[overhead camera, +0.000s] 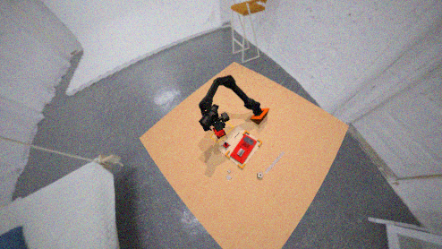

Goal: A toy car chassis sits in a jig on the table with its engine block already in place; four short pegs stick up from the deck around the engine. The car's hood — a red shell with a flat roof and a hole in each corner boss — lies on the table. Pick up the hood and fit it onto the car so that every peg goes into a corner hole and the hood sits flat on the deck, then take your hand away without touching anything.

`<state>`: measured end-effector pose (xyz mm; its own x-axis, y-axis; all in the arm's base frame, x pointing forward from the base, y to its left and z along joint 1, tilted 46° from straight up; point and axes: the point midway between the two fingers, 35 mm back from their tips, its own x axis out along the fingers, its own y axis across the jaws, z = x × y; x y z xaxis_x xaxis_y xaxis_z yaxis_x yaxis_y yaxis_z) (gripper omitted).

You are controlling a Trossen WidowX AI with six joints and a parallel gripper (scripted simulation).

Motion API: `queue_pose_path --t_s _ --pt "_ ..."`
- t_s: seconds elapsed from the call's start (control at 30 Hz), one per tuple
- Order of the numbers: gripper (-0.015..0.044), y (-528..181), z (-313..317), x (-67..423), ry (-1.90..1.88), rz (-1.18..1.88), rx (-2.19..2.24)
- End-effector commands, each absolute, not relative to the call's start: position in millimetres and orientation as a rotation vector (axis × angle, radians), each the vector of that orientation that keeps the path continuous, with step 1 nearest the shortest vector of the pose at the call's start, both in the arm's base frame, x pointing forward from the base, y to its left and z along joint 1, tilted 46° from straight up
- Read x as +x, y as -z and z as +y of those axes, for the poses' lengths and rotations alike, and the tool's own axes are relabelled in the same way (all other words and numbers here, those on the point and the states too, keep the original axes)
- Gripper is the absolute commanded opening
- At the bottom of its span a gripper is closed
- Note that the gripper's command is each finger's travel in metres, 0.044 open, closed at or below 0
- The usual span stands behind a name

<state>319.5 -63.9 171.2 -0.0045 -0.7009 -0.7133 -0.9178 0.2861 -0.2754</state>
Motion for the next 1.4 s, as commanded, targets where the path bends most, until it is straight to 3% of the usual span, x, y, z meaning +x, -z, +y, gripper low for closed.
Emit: queue_pose_path --t_s 0.0,1.37 --pt "0.044 -173 -72 316 -0.374 1.807 -1.503" --pt "0.044 -148 -90 312 -0.375 1.806 -1.502"
